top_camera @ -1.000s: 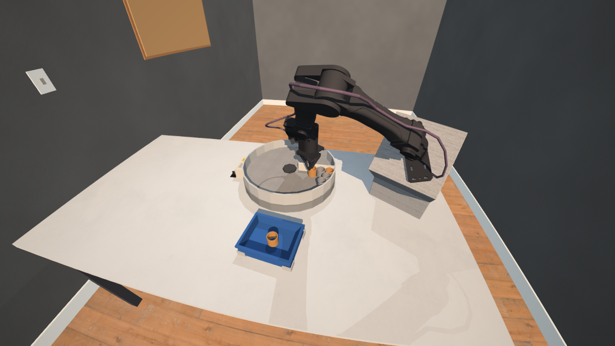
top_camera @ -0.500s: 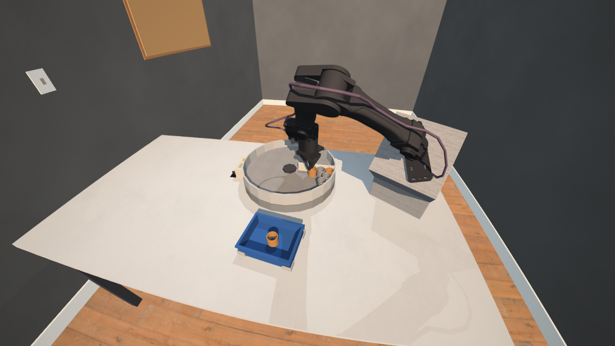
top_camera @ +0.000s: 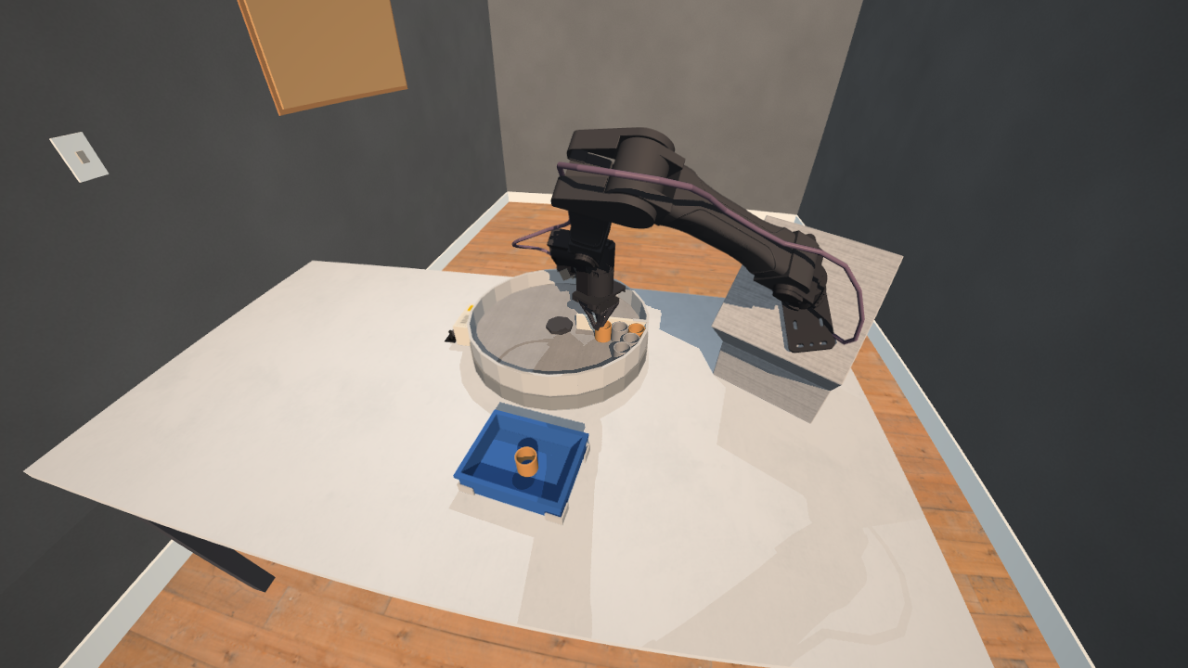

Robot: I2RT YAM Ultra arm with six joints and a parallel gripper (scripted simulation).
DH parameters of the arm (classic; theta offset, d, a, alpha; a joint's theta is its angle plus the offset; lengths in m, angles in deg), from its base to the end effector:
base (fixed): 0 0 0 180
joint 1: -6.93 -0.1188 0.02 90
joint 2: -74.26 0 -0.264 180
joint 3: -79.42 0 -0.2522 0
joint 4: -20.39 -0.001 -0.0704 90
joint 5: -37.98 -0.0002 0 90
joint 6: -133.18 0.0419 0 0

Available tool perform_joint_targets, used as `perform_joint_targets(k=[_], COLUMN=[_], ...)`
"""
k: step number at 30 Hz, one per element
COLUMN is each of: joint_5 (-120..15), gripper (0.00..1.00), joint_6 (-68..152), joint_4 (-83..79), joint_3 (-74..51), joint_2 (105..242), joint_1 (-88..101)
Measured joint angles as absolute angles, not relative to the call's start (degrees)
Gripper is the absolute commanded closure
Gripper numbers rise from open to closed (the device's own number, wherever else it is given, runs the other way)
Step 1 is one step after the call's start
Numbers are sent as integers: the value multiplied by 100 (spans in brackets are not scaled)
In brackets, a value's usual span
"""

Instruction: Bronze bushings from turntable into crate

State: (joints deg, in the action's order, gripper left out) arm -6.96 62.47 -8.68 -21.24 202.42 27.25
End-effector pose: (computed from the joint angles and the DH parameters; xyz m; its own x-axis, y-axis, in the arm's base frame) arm 0.3576 -0.0997 0.0387 -0.8304 0.5563 0.0306 0.4030 0.5617 0.7225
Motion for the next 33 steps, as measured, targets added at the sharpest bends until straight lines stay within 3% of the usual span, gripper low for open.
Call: perform_joint_targets(k=[33], joint_5=[-720], gripper=[85], joint_6=[6416], joint_4=[-579], joint_3=[-2124], joint_2=[20424], joint_1=[2629])
